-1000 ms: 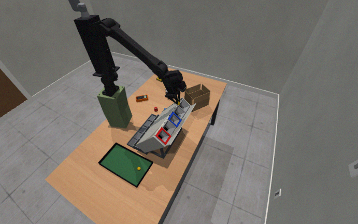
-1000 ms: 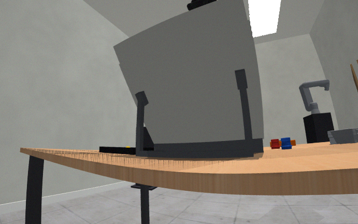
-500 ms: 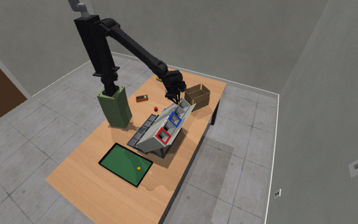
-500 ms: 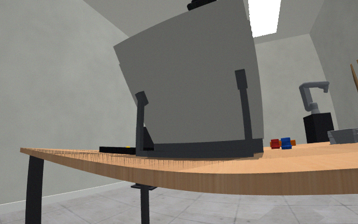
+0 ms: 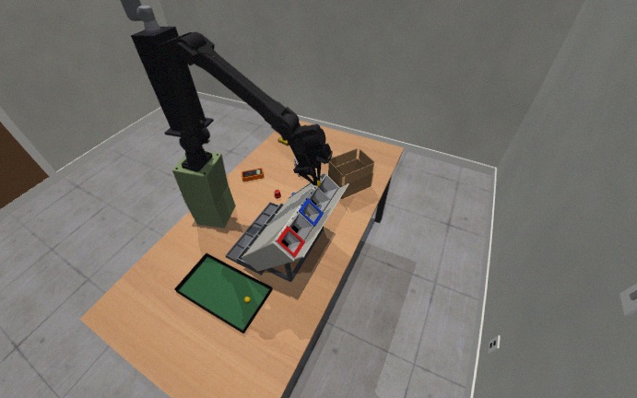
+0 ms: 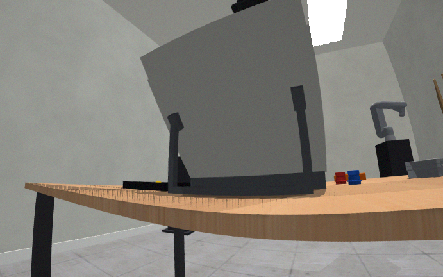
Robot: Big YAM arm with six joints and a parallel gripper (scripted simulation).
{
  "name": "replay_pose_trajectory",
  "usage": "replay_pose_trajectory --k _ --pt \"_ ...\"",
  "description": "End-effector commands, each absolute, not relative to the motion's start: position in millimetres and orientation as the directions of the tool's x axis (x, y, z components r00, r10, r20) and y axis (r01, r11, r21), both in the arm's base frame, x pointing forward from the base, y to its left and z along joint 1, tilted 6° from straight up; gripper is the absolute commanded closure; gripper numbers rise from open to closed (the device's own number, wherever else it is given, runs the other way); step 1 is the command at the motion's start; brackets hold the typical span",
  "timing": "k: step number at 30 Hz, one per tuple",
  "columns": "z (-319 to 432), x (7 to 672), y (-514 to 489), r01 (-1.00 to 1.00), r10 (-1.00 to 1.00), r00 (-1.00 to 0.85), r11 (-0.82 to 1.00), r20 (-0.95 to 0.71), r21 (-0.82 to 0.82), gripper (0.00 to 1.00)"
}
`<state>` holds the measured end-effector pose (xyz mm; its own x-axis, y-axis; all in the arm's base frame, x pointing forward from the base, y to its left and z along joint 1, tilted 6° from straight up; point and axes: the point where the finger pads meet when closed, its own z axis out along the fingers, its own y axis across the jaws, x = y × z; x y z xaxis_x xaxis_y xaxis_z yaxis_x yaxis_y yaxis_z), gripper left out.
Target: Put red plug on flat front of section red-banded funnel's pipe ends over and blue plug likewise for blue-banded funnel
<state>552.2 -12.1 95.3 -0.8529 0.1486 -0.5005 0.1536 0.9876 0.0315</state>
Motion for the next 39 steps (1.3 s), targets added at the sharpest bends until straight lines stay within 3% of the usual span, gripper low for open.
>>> replay_pose_trajectory --k 1,39 --pt "108.5 570.7 -18.1 0.154 0.149 -0.841 0.988 -0.521 0.034 1.0" --pt "110.6 577.1 -21.6 0.152 0.147 -0.844 0.988 -0.516 0.032 1.0"
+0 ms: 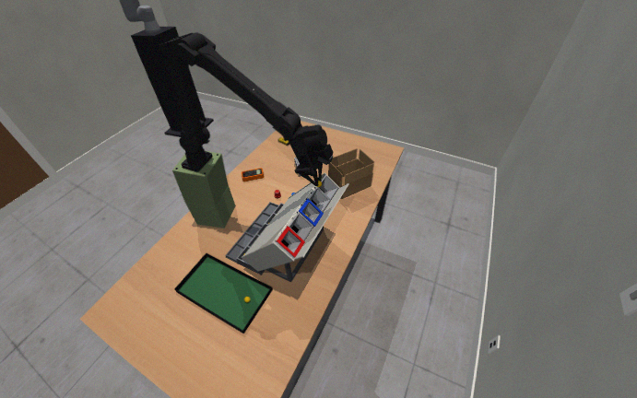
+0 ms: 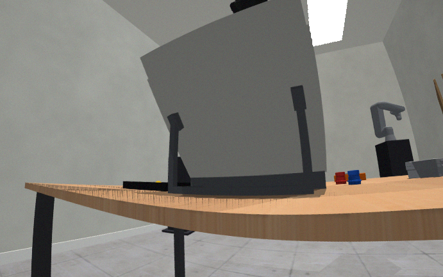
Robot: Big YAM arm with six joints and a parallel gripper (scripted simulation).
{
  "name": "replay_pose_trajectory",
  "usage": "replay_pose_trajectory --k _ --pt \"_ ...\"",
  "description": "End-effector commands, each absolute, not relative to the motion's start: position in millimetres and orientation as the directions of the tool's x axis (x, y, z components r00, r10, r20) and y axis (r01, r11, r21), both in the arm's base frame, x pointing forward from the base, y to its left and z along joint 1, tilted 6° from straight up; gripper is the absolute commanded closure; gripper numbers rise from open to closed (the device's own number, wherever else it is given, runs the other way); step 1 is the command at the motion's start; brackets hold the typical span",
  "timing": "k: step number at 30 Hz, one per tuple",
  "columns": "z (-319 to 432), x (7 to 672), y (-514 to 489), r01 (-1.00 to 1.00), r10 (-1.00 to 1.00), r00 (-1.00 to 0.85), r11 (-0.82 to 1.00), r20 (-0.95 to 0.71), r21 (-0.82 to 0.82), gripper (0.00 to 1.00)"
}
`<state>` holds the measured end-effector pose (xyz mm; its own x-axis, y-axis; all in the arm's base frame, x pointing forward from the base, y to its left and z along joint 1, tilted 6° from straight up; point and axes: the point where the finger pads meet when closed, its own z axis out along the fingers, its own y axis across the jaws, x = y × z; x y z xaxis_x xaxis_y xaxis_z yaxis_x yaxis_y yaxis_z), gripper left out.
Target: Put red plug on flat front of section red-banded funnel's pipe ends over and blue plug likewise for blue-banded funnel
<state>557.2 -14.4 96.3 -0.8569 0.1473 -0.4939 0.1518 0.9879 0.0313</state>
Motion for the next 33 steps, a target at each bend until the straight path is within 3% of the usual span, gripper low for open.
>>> replay_pose_trajectory --k 1,33 --pt "111 578 -22 0.151 0.146 -0.845 0.988 -0.514 0.032 1.0" --pt "88 576 -19 0.156 0.15 -0.835 0.987 -0.53 0.034 1.0"
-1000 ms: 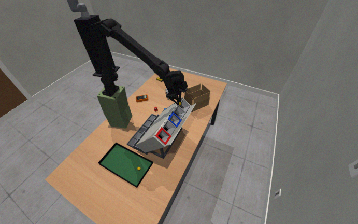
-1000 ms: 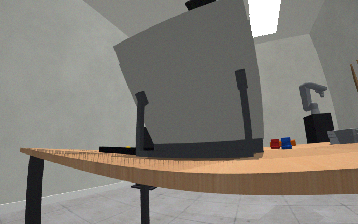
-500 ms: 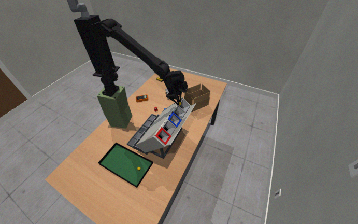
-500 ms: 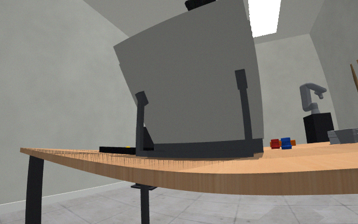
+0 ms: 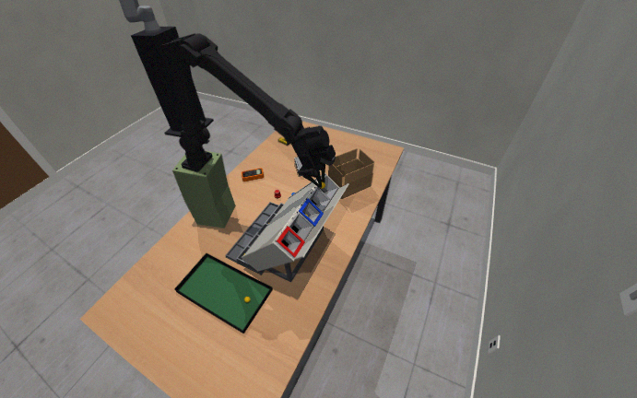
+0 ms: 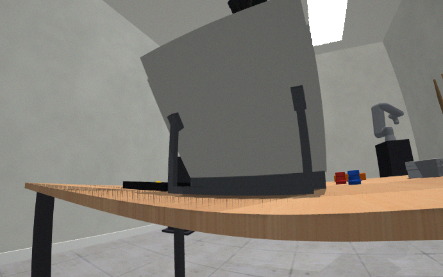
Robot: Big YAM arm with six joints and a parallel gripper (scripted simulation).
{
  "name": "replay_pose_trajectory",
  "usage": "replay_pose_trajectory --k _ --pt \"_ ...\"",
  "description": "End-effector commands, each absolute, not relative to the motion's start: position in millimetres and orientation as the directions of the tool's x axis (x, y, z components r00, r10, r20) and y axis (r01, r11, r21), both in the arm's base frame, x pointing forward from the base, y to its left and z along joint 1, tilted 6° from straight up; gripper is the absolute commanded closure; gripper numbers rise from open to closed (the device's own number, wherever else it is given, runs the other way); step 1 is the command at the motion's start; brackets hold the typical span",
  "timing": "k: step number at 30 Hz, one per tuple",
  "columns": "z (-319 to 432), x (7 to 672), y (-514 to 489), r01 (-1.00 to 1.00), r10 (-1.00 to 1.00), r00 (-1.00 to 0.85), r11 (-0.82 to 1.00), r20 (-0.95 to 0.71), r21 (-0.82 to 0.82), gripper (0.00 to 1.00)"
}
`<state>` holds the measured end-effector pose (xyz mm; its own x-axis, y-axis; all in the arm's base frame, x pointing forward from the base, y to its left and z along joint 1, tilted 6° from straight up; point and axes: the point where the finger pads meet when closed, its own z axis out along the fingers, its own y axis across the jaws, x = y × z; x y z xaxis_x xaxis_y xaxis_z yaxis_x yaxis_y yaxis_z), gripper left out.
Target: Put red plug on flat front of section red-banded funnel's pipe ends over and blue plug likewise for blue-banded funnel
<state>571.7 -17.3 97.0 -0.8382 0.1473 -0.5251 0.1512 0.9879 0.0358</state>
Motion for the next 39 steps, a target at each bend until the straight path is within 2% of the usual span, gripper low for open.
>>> replay_pose_trajectory --k 1,23,24,39 --pt "86 576 -19 0.156 0.15 -0.835 0.987 -0.53 0.034 1.0" --pt "66 574 -18 0.157 0.151 -0.835 0.987 -0.529 0.033 1.0" --pt "82 574 -18 0.15 0.146 -0.828 0.988 -0.542 0.036 0.41" --pt "82 574 -18 0.15 0.146 -0.828 0.988 -0.542 0.036 0.41"
